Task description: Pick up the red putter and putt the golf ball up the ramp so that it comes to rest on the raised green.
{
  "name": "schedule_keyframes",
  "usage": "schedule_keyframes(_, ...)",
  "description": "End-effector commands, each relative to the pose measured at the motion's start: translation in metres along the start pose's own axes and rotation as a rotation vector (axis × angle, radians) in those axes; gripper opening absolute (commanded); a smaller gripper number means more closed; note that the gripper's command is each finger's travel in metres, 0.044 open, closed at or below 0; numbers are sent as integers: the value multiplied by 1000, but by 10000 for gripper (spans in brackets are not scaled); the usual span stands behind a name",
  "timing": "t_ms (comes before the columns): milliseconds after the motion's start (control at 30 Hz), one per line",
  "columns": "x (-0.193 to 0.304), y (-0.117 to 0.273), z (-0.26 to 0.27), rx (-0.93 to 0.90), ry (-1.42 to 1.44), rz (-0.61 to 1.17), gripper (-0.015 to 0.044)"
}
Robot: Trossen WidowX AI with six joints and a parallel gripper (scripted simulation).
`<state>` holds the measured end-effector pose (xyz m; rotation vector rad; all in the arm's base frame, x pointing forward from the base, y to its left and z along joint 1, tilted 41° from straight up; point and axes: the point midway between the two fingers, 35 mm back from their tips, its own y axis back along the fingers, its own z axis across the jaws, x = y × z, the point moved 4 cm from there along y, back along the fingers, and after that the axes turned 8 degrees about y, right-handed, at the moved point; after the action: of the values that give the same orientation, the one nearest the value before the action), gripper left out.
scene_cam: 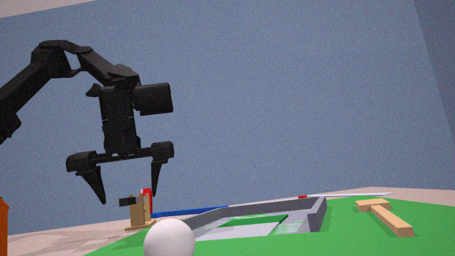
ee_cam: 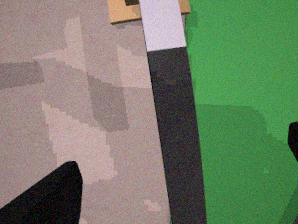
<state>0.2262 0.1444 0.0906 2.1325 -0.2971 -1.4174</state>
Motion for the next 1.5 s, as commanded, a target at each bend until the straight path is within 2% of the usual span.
schedule_keyframes(0, 4, -12, 3, -11, -16, -7, 440)
schedule_keyframes(833, 9, -34, 5, -11, -16, -8, 440)
schedule_keyframes(1333, 7, -32, 3, -4, -5, -13, 46)
schedule_keyframes(1467, 7, -32, 3, -4, -5, -13, 20)
